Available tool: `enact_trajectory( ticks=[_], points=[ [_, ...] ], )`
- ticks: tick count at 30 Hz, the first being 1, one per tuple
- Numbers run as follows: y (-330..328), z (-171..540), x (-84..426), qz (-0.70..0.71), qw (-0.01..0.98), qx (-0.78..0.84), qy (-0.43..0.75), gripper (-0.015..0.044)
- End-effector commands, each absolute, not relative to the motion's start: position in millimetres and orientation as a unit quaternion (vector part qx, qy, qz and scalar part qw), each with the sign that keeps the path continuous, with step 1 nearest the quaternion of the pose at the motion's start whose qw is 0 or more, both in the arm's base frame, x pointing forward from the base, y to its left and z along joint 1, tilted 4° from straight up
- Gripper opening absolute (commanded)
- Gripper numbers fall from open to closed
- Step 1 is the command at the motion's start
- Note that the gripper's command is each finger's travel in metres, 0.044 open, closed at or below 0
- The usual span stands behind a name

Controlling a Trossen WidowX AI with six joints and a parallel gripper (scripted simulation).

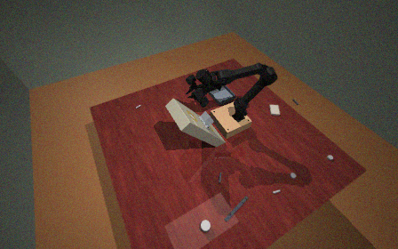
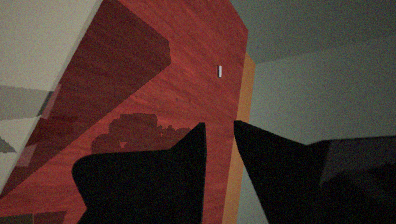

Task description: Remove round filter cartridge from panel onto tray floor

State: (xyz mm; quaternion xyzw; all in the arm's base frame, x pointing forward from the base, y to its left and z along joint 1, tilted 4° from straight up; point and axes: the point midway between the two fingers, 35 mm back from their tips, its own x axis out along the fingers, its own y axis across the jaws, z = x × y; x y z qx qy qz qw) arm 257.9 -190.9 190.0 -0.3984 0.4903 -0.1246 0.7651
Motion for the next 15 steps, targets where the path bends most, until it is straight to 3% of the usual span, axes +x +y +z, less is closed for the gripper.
enact_trajectory(
  ticks=[1,15],
  points=[
    [-122,222,278,0.107,0.64,-0.658,0.383,0.0101],
    [-41,253,276,0.276,0.367,-0.875,0.153,0.0101]
  ],
)
